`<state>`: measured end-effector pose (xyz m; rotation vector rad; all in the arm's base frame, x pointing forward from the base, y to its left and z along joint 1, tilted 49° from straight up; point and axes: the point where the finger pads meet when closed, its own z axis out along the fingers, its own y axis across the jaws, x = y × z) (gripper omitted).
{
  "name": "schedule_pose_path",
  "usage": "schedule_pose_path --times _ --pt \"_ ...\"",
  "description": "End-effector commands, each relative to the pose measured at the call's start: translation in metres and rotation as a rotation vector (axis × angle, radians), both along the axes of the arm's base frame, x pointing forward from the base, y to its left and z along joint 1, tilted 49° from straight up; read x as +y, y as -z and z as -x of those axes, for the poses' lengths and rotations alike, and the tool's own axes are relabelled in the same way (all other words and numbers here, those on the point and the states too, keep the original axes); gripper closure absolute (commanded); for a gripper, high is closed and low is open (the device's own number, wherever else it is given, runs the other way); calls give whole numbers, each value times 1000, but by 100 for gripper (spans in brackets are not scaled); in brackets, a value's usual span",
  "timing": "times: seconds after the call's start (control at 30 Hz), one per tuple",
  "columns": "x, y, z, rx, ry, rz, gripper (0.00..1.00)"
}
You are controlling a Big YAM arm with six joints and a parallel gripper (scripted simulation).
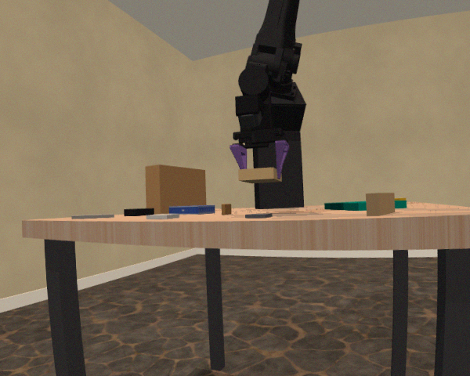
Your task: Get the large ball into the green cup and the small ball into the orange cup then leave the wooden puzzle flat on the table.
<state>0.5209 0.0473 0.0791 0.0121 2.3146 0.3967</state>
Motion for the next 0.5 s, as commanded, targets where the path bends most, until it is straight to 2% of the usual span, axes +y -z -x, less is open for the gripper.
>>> schedule_pose_path --times 0.0,0.2,0.27,0.47 --pt "-12 -9 1 -12 13 10 30" --pt "-12 -10 0 -14 14 10 30" --pt "-12 1 -2 -13 -13 -16 30" --pt "-12 -1 -4 -28 -59 -60 30"
